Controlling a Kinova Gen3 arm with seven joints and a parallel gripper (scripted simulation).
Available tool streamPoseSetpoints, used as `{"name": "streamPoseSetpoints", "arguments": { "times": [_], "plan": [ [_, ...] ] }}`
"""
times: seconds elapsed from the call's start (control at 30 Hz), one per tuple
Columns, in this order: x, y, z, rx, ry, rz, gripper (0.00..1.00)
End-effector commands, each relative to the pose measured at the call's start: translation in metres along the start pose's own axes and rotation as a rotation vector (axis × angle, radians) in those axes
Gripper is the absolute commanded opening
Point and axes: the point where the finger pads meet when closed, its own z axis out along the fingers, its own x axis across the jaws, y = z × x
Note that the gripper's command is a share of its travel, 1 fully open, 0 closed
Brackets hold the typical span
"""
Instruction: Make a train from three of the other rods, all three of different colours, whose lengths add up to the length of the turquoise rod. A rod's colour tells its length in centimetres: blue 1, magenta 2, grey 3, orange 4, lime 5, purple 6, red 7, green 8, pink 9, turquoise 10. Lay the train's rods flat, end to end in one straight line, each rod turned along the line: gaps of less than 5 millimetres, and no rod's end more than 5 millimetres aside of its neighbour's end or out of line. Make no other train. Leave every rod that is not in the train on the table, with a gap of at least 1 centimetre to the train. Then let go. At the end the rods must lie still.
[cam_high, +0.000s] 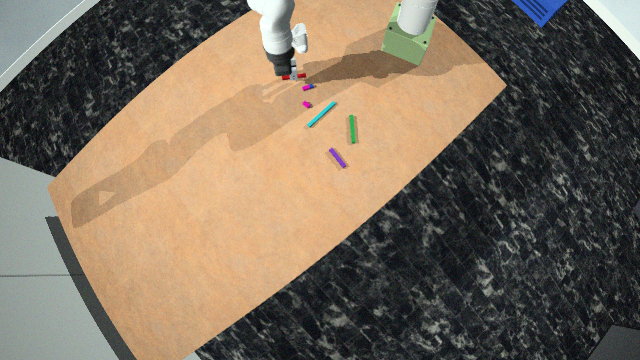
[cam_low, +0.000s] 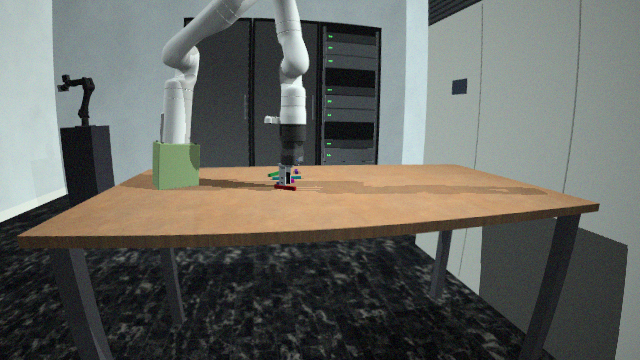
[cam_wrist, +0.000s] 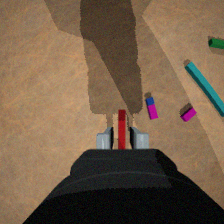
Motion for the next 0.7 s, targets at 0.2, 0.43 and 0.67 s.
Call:
{"name": "streamPoseSetpoints", "arguments": {
  "times": [0.2,0.43,0.67],
  "plan": [
    [0.001,0.001,0.010,-0.002,0.002,0.015,0.54],
    [0.001,0.001,0.014,-0.002,0.002,0.015,0.54],
    [0.001,0.001,0.014,-0.002,0.002,0.015,0.54]
  ]
}}
